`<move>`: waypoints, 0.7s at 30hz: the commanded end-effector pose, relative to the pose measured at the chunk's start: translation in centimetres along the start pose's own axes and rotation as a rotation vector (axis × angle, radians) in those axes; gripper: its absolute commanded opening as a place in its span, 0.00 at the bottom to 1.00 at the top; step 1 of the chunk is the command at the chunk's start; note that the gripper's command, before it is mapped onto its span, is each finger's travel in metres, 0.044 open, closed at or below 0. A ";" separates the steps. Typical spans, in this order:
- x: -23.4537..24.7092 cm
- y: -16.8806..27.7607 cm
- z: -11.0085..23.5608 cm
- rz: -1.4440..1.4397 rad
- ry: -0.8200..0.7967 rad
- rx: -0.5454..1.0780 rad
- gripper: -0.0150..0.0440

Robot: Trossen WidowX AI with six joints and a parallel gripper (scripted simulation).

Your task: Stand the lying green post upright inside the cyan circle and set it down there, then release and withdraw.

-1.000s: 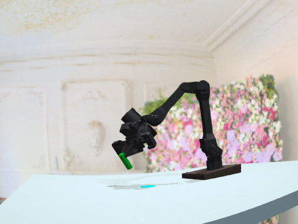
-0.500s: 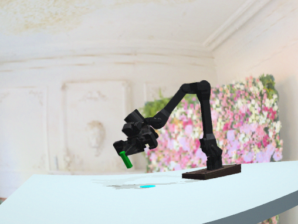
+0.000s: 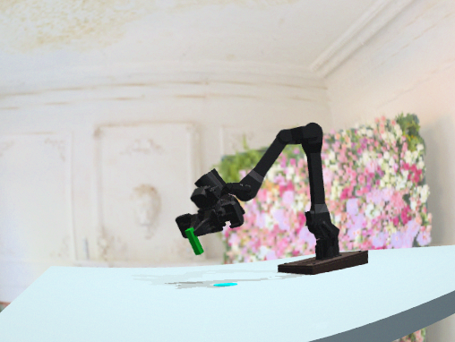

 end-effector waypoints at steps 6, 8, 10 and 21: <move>0.2 0.2 0.6 0.011 -0.020 -0.047 0.29; 0.3 0.3 0.8 0.014 -0.025 -0.056 0.29; 0.3 0.4 0.9 0.018 -0.029 -0.065 0.29; 0.7 0.7 1.7 0.039 -0.052 -0.114 0.29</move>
Point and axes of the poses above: the point midway between the two fingers, 35 mm back from their tips, its own z axis back along the fingers, its own x axis across the jaws, y = z × x, the point moved 4 cm from there along z, back along the fingers, and after that the axes turned 7 degrees about -z, right-handed, at the moved point
